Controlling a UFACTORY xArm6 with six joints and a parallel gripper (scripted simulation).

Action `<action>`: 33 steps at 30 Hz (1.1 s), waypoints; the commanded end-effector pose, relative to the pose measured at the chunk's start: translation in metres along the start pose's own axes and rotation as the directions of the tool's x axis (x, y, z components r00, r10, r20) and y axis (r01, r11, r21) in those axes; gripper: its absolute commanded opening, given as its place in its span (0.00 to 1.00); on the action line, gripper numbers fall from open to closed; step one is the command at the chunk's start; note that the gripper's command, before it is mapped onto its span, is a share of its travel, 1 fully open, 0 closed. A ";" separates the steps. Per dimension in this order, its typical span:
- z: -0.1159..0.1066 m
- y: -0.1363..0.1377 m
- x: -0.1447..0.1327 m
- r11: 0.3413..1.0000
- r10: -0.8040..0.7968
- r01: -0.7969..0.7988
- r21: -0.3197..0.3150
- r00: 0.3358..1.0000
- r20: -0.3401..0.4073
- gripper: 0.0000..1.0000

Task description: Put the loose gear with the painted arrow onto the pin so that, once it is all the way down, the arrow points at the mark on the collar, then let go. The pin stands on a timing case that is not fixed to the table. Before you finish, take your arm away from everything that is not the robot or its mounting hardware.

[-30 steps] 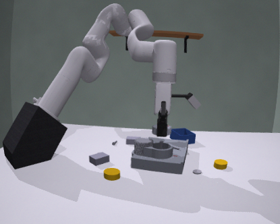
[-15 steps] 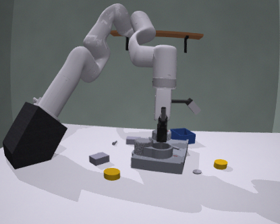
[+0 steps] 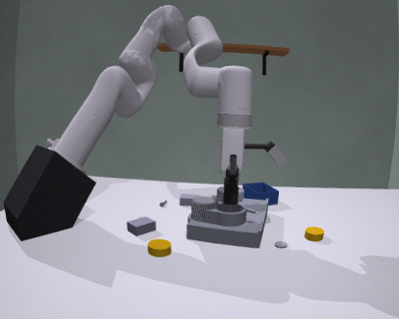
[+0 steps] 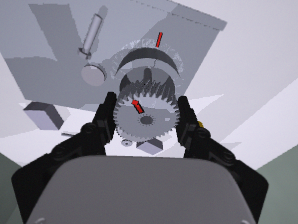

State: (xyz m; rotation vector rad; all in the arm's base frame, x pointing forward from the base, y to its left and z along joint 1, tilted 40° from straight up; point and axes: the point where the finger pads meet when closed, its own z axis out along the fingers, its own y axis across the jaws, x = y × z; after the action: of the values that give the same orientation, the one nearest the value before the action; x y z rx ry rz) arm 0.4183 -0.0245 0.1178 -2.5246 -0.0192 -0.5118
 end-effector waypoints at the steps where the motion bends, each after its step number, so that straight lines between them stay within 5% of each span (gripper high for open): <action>1: -0.001 0.000 0.001 1.000 -0.001 0.001 -0.001 1.000 -0.003 0.00; 33: 0.002 0.000 0.001 1.000 -0.001 0.001 -0.001 1.000 -0.003 0.00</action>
State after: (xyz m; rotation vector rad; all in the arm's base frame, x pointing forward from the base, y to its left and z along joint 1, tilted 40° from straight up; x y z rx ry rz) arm 0.4191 -0.0232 0.1158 -2.5246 -0.0192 -0.5116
